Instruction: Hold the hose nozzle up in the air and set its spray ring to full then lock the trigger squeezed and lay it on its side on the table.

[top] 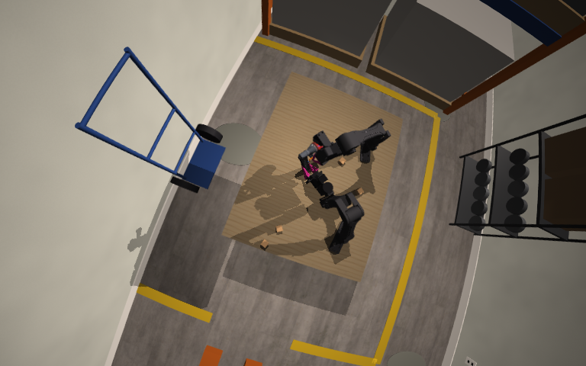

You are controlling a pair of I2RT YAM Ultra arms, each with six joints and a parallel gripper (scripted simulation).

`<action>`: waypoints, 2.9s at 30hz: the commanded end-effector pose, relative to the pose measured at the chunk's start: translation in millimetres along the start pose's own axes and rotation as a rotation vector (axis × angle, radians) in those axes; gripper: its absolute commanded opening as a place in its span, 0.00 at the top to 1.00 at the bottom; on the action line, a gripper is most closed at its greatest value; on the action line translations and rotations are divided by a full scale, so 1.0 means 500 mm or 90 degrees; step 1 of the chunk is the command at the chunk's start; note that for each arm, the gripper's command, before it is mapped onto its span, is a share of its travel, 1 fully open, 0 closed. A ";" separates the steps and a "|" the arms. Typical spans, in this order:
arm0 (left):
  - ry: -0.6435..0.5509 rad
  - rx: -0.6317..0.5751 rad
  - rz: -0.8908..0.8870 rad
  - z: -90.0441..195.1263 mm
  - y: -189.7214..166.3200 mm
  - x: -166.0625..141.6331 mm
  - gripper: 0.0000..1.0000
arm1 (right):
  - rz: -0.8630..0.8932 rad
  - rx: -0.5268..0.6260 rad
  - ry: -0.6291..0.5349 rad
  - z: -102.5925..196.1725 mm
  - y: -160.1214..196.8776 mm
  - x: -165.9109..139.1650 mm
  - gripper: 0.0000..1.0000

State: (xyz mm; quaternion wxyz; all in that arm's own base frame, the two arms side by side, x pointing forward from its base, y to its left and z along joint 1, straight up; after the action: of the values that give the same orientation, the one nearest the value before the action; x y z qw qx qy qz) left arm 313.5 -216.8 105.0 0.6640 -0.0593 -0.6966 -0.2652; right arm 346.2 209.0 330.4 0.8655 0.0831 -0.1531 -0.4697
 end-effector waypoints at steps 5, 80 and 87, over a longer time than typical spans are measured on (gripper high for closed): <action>-0.107 0.022 0.024 -0.020 0.006 0.065 0.65 | -0.007 0.007 -0.013 0.032 -0.002 0.013 0.63; -0.107 0.022 0.024 -0.020 0.006 0.065 0.65 | -0.006 0.044 -0.105 -0.116 -0.040 -0.016 0.63; -0.107 0.022 0.024 -0.020 0.006 0.065 0.65 | -0.005 0.039 -0.104 -0.145 -0.040 -0.014 0.63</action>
State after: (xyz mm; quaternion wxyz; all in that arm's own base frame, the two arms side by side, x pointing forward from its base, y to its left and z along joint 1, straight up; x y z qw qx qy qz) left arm 313.5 -216.8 105.0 0.6640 -0.0593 -0.6966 -0.2652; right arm 345.3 206.1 263.7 0.8468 0.0722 -0.2310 -0.4736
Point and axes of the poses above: on each arm, the point where the finger pads meet when closed, its own z axis back along the fingers, its own y axis across the jaws, x = y × z, the point moved 10 cm from there along z, back along the fingers, and after that the axes turned 15 degrees about -z, right-handed, at the moved point
